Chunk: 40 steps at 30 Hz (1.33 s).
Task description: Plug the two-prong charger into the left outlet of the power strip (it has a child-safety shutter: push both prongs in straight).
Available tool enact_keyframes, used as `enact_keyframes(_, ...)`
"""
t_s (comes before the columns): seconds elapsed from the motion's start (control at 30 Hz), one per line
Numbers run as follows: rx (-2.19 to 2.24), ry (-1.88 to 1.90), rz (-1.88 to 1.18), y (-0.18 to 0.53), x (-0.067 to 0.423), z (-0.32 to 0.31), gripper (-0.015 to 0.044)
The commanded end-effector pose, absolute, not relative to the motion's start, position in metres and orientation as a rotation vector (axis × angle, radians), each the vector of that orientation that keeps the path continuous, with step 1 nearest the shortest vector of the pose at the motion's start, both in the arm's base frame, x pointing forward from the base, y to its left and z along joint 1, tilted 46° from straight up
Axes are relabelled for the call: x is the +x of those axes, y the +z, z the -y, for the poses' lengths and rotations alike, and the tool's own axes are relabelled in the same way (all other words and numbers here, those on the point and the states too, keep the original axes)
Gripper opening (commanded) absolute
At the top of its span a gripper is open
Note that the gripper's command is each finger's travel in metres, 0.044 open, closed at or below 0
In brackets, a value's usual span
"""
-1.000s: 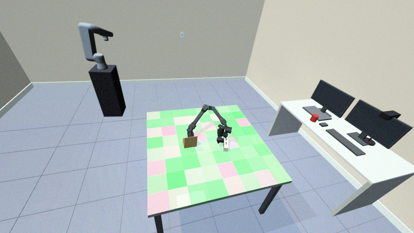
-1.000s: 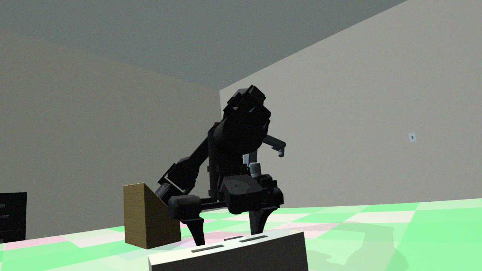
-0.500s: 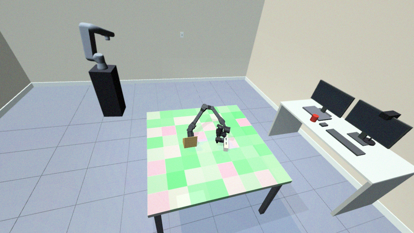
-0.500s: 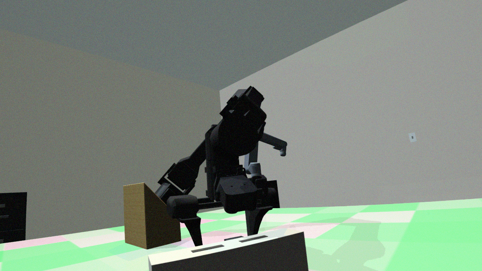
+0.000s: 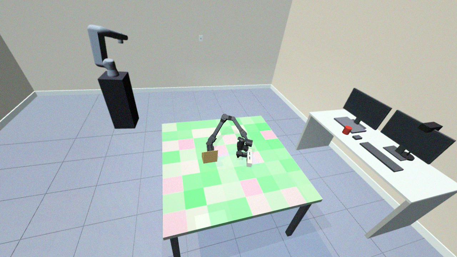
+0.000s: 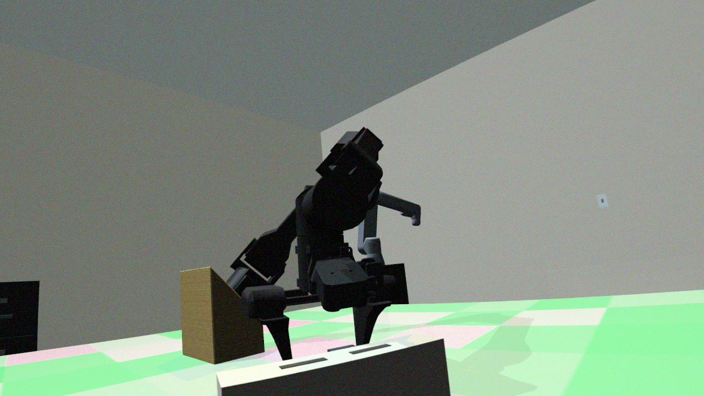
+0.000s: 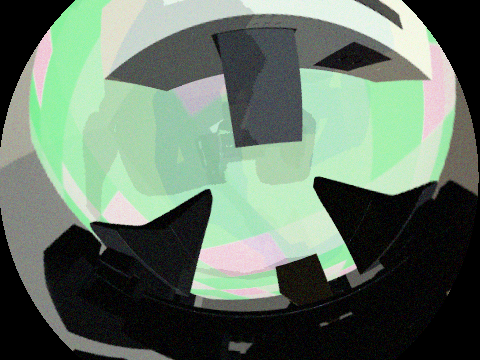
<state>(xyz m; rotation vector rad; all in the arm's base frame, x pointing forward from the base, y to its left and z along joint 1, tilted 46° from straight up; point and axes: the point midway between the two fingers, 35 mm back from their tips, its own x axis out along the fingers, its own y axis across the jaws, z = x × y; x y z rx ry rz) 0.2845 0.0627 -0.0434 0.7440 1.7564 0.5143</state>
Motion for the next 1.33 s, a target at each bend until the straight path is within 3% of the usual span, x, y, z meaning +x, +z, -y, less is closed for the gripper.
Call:
enact_keyframes(0.0,0.737,0.519,-1.750,-0.042,0.280,-0.063,0.0440)
enact_keyframes(0.43,0.886,0.052,-1.266,0.016,0.300,-0.001,0.0440)
enact_keyframes(1.3,0.890,0.046,-1.258,0.017,0.300,0.000,0.0440)
